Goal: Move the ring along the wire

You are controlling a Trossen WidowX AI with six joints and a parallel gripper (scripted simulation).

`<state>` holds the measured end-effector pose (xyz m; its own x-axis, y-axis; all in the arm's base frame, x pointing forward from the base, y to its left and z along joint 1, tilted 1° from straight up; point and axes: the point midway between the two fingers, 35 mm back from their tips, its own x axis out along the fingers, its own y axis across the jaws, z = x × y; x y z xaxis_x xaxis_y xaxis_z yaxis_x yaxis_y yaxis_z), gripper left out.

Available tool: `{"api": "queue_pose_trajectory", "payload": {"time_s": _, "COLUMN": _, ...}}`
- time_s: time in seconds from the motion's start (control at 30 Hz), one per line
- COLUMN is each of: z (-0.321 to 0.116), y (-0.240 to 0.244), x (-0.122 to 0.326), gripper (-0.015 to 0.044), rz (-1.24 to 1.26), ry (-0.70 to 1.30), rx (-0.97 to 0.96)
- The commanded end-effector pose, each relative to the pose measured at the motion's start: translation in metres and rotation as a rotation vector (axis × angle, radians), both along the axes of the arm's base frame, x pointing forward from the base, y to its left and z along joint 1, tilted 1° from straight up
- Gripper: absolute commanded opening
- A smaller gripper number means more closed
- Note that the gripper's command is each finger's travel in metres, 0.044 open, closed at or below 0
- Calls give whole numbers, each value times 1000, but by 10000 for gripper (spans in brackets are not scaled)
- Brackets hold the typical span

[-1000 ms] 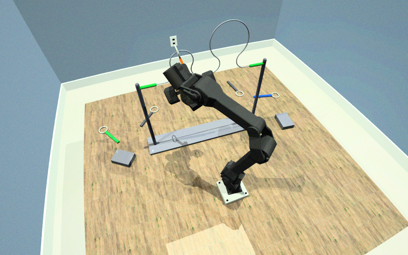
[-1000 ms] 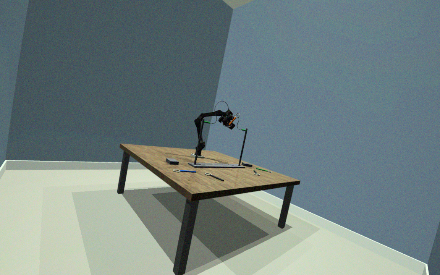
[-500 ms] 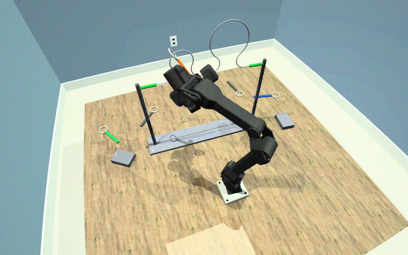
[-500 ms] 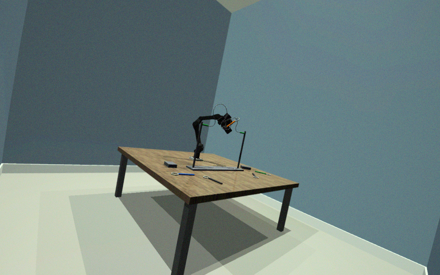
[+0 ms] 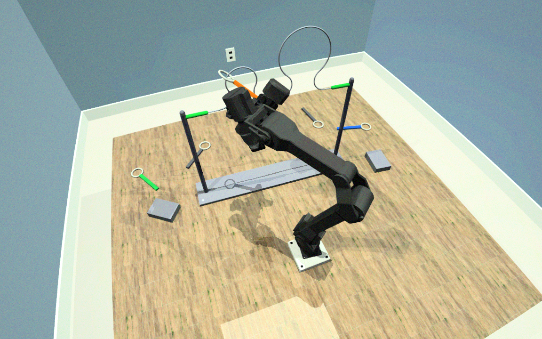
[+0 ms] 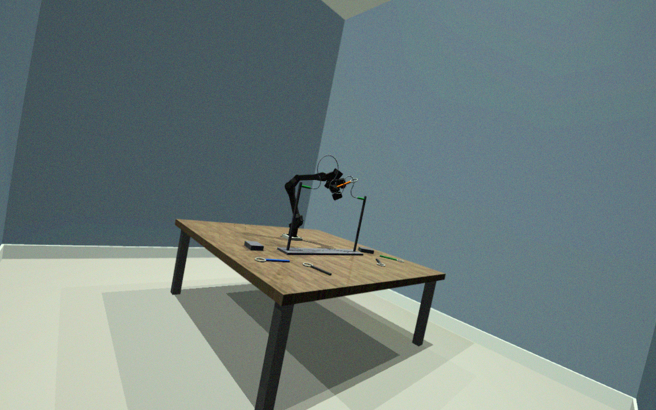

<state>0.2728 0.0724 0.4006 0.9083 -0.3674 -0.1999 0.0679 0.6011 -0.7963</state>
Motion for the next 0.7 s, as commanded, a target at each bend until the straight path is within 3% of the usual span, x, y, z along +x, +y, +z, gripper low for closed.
{"api": "queue_pose_trajectory", "payload": {"time_s": 0.0, "z": 7, "y": -7, "x": -2, "gripper": -150, "rz": -8, "ry": -17, "rx": -76}}
{"api": "queue_pose_trajectory", "payload": {"time_s": 0.67, "z": 34, "y": -19, "x": -2, "gripper": -150, "rz": -16, "ry": -56, "rx": -518}}
